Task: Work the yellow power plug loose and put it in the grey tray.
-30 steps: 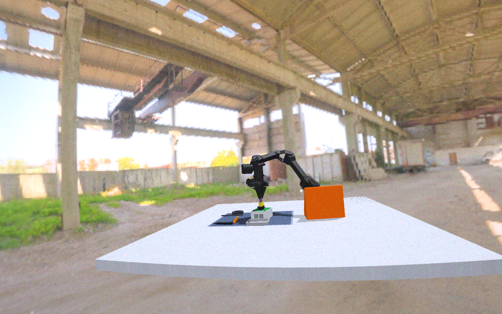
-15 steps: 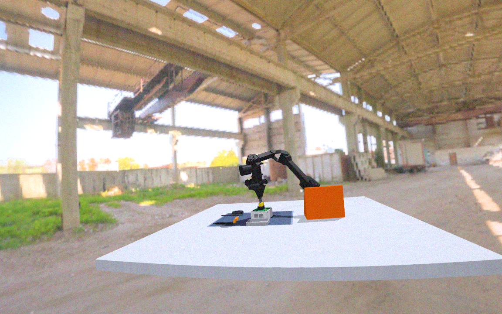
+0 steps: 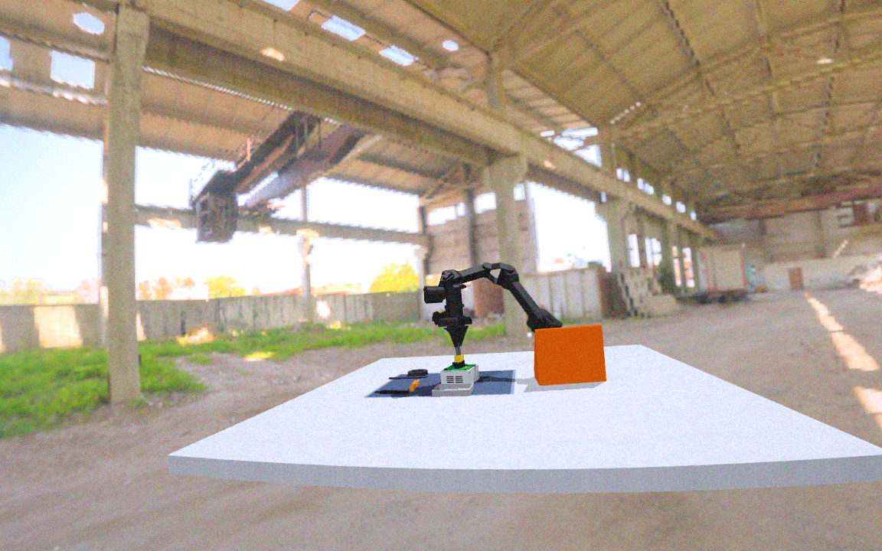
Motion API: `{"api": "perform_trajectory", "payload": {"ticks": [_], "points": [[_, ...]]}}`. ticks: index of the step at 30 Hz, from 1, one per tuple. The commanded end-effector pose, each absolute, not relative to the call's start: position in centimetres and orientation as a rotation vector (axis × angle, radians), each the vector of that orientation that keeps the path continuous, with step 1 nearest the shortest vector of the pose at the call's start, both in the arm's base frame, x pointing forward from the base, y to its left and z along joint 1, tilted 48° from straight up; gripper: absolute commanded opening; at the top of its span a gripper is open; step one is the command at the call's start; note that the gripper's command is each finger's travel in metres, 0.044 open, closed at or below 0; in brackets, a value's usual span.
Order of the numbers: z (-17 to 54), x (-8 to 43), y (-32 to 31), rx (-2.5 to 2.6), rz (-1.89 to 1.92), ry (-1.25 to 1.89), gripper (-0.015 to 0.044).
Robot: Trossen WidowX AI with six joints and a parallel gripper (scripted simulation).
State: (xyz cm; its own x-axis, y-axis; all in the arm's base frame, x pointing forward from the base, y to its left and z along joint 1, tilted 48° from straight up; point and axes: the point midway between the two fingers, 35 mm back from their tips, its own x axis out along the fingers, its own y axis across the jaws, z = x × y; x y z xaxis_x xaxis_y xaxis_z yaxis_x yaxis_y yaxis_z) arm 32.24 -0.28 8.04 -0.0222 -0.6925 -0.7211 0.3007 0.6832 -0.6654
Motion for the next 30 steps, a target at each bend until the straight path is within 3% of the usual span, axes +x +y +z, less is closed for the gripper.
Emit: {"api": "perform_trajectory", "payload": {"ticks": [1, 19, 28, 30], "points": [[8.6, 32.5, 1.2, -0.421, -0.851, 1.357, 0.0], [7.3, 32.4, -0.2, -0.422, -0.852, 1.356, 0.0], [7.3, 32.4, -0.2, -0.422, -0.852, 1.356, 0.0236], [7.3, 32.4, -0.2, -0.422, -0.852, 1.356, 0.0251]]}}
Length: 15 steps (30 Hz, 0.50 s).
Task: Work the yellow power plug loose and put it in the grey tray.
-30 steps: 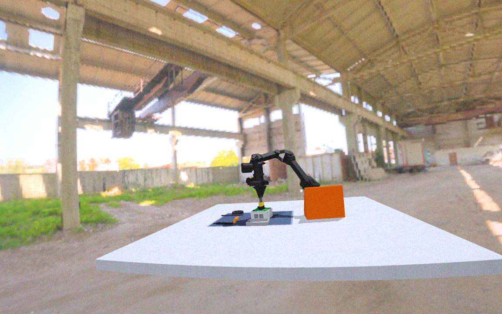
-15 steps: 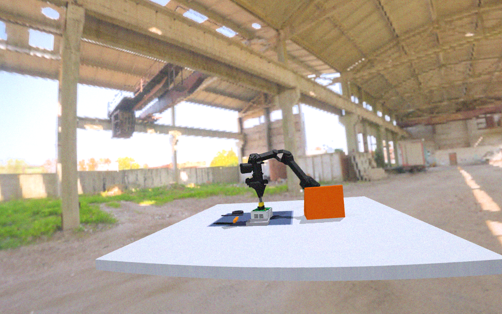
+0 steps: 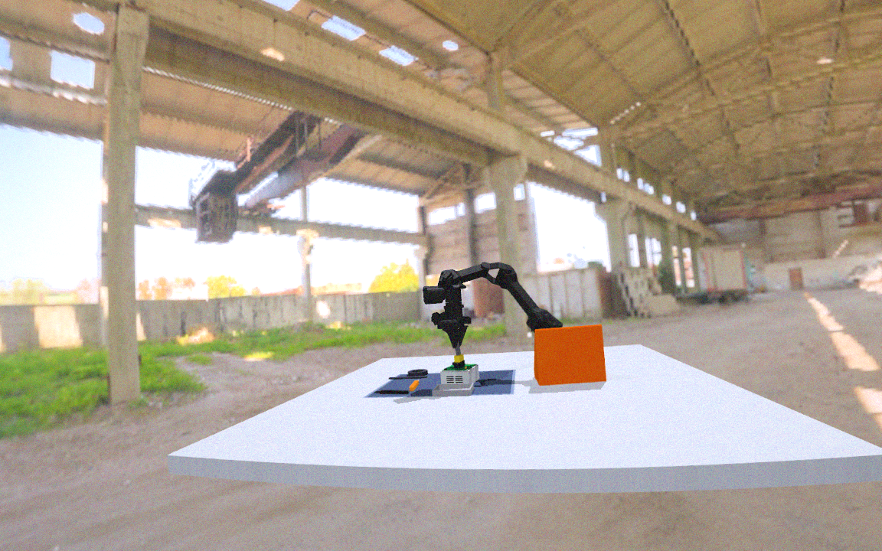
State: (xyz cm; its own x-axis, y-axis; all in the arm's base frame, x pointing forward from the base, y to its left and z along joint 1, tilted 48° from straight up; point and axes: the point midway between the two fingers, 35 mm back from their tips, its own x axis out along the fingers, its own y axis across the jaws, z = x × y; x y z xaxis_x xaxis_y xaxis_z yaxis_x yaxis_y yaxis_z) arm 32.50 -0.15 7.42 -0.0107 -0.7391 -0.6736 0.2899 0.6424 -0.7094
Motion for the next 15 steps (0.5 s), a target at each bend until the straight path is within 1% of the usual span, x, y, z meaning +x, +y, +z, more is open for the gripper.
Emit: {"api": "perform_trajectory", "payload": {"ticks": [1, 15], "points": [[7.3, 32.4, -0.2, -0.422, -0.852, 1.356, 0.0251], [6.3, 32.4, -1.4, -0.422, -0.852, 1.356, 0.0251]]}}
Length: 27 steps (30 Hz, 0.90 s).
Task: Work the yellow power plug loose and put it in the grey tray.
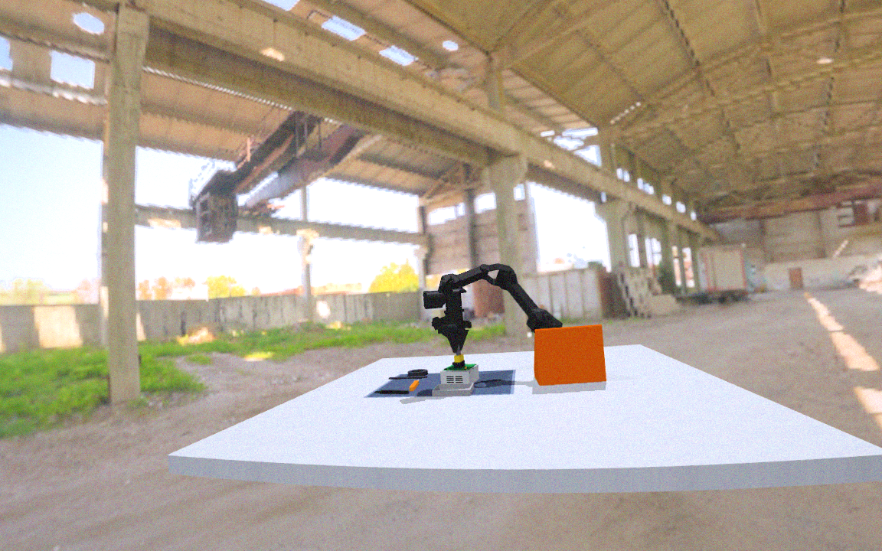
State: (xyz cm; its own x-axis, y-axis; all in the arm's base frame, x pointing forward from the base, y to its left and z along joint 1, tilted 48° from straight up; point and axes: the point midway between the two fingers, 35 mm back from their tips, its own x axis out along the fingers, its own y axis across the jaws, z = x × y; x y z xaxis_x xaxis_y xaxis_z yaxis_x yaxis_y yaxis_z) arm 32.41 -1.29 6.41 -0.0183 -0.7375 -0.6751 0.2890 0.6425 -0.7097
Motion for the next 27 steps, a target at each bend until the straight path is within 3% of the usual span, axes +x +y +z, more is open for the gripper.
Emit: {"api": "perform_trajectory", "payload": {"ticks": [1, 11, 27], "points": [[6.3, 32.4, -1.4, -0.422, -0.852, 1.356, 0.0251], [6.3, 32.4, -1.4, -0.422, -0.852, 1.356, 0.0], [7.2, 32.5, -0.2, -0.435, -0.867, 1.354, 0.0]]}}
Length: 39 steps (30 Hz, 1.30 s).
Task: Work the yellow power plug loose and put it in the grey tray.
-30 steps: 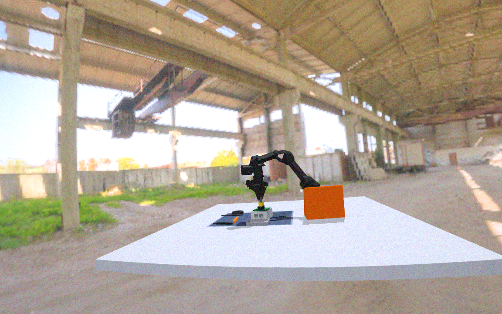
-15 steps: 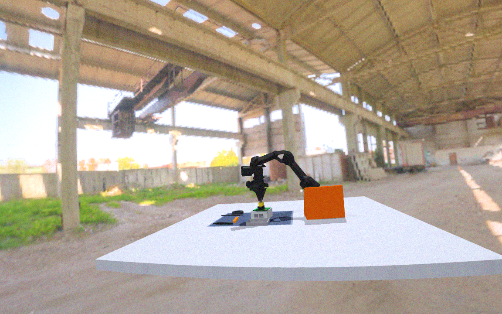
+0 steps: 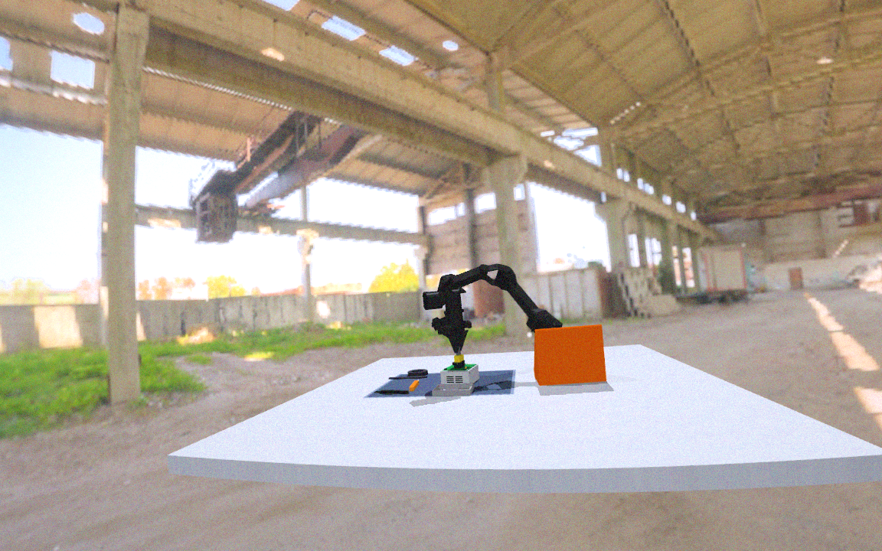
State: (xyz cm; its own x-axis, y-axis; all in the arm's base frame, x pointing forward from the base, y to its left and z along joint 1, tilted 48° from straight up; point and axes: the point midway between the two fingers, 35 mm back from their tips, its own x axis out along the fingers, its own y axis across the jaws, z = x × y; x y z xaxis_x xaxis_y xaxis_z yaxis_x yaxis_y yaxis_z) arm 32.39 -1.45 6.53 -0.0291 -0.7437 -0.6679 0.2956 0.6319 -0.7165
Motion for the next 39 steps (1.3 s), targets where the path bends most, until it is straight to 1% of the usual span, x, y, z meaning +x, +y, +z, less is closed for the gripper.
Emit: {"api": "perform_trajectory", "payload": {"ticks": [1, 7, 18, 31, 39], "points": [[7.2, 32.5, 0.0, -0.445, -0.879, 1.352, 0.0], [6.9, 32.6, 0.3, -0.48, -0.92, 1.346, 0.0], [8.5, 32.1, -0.7, -0.324, -0.738, 1.369, 0.0], [6.9, 32.7, 0.9, -0.515, -0.961, 1.339, 0.0], [7.8, 32.5, 0.4, -0.434, -0.867, 1.355, 0.0]]}}
